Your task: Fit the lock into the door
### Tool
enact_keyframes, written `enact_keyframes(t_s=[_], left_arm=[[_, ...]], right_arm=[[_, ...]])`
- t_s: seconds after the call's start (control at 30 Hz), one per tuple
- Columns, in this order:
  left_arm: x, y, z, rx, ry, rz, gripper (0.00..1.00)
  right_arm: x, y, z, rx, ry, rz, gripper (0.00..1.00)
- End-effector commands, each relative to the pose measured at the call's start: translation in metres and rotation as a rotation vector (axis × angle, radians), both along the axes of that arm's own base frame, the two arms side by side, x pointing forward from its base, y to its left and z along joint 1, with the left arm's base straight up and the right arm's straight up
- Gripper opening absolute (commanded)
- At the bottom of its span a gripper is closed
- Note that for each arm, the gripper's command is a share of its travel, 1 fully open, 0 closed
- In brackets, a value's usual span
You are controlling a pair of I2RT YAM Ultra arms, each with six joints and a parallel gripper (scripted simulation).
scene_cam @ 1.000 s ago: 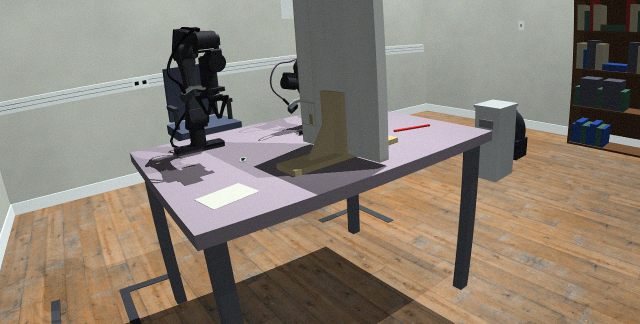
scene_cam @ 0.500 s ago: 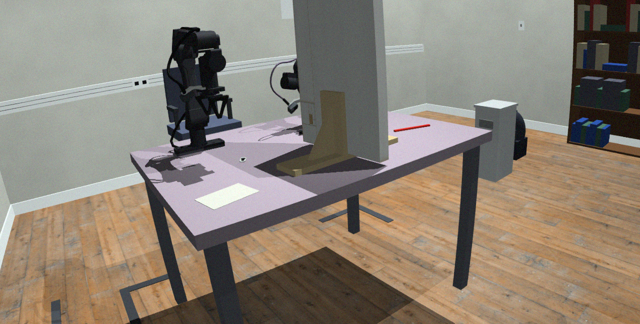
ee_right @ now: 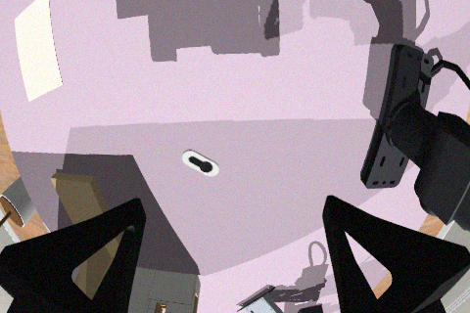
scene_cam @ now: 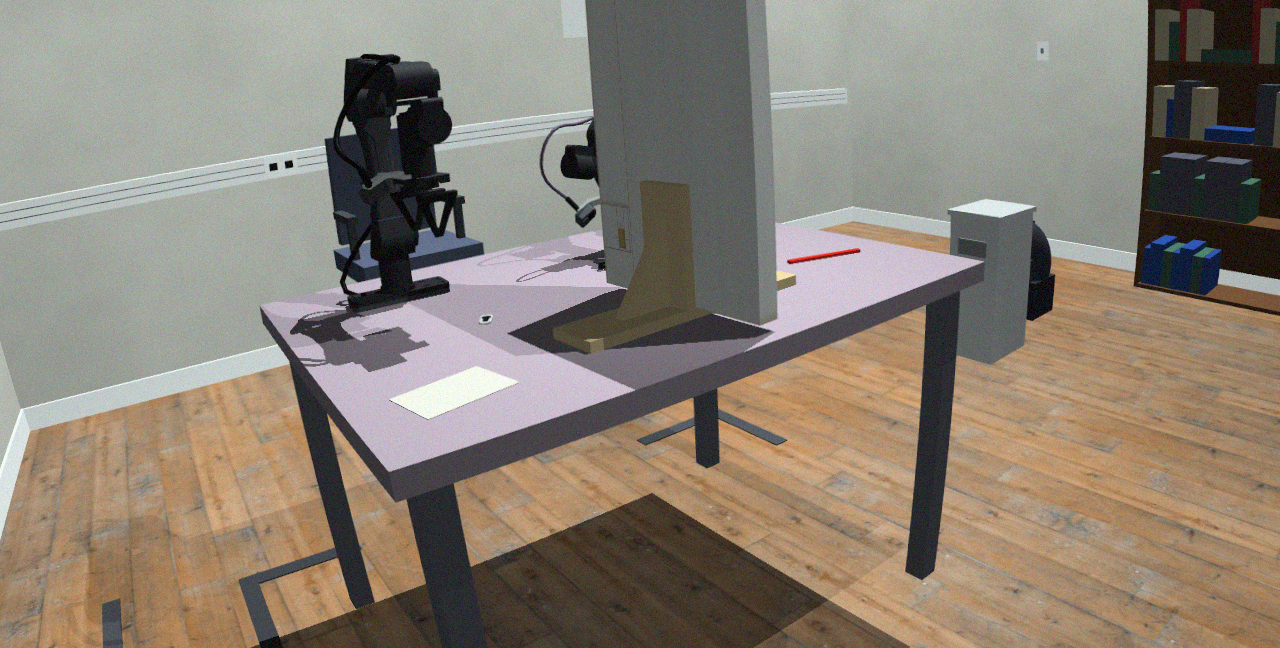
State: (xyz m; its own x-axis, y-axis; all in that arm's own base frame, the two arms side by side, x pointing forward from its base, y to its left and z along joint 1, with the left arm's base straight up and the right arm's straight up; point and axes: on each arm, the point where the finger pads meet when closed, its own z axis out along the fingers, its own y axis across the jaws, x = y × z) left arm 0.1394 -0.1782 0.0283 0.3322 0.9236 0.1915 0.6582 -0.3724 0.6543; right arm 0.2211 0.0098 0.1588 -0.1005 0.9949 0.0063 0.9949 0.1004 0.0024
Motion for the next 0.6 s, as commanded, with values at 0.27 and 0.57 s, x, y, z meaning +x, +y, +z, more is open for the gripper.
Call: enact_keyframes(t_s=[0.27, 0.57], left_arm=[[0.0011, -0.0022, 0.0025, -0.012, -0.005, 0.003, 0.24], [0.0011, -0.0022, 0.0025, -0.012, -0.005, 0.003, 0.24]], right_arm=[[-0.0007, -0.0001, 0.0030, -0.006, -0.004, 0.000, 1.00], [-0.0007, -0.0001, 0.0030, -0.006, -0.004, 0.000, 1.00]])
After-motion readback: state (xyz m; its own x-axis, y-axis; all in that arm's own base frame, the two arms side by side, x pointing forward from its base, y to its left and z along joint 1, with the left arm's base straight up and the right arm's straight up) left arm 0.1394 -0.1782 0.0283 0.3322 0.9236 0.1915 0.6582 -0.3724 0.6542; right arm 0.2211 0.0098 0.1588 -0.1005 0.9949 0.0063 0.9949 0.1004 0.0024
